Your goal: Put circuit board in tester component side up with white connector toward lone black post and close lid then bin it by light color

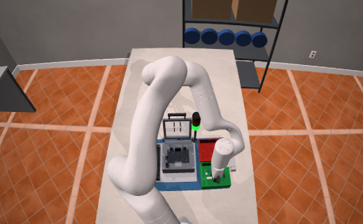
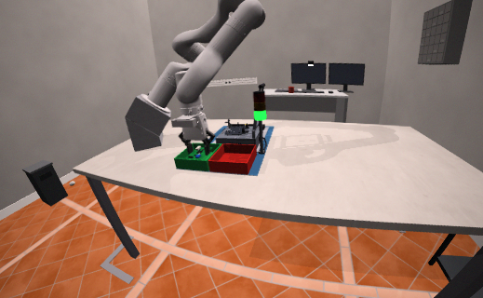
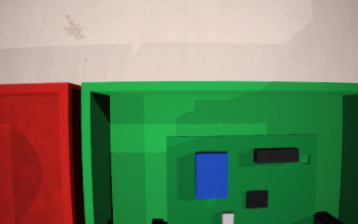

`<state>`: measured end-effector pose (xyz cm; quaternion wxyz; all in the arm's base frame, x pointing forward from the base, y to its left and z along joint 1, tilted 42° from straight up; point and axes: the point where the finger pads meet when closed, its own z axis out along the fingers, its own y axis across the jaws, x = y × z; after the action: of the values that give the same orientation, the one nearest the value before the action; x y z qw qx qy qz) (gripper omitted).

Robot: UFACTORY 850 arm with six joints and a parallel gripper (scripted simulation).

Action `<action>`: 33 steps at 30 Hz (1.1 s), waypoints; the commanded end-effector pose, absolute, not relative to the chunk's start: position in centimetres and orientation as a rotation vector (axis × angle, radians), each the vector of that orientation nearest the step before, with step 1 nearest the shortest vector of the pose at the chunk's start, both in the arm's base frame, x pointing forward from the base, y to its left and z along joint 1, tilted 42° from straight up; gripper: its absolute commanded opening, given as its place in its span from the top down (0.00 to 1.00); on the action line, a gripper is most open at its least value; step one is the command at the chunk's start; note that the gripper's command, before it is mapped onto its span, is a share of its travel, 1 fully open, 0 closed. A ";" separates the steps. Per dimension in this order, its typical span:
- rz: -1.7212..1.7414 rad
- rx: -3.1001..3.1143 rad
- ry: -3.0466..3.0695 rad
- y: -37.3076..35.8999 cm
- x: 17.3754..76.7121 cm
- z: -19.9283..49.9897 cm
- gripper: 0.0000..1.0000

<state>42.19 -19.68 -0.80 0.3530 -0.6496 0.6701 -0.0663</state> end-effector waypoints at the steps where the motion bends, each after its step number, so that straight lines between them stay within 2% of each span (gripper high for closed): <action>1: -0.173 -1.680 1.733 -19.4 42.7 -1.5 0.21; 33: -0.173 -1.680 1.733 -19.0 43.4 -2.4 0.21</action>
<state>43.37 -18.93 -2.36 0.3530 -0.6496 0.6701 -0.0665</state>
